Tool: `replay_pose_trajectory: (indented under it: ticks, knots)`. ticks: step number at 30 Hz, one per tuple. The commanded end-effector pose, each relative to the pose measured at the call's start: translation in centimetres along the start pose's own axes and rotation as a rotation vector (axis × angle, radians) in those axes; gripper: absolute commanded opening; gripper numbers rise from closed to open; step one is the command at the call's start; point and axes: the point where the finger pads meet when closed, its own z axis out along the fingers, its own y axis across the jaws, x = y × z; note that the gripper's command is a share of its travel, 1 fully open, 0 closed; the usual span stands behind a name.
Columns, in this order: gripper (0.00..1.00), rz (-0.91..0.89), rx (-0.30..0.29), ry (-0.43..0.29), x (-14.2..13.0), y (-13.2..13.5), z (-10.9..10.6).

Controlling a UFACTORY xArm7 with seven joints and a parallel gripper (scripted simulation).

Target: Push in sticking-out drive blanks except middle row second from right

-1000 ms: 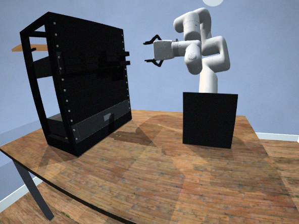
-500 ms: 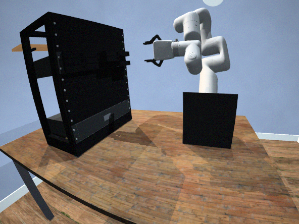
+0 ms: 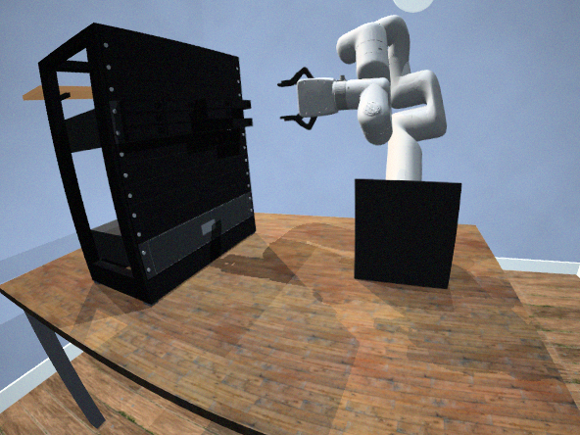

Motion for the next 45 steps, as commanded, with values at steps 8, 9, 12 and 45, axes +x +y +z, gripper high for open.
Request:
replay_pose_trajectory:
  ticks: [8, 9, 12, 45]
  knots:
    - [1.0, 0.002, 0.002, 0.0, -0.03, -0.08, 0.0]
    - [1.0, 0.002, 0.002, 0.0, -0.03, -0.08, 0.0]
    - [1.0, 0.002, 0.002, 0.0, -0.03, -0.08, 0.0]
    - [0.0, 0.002, 0.002, 0.0, -0.03, -0.08, 0.0]
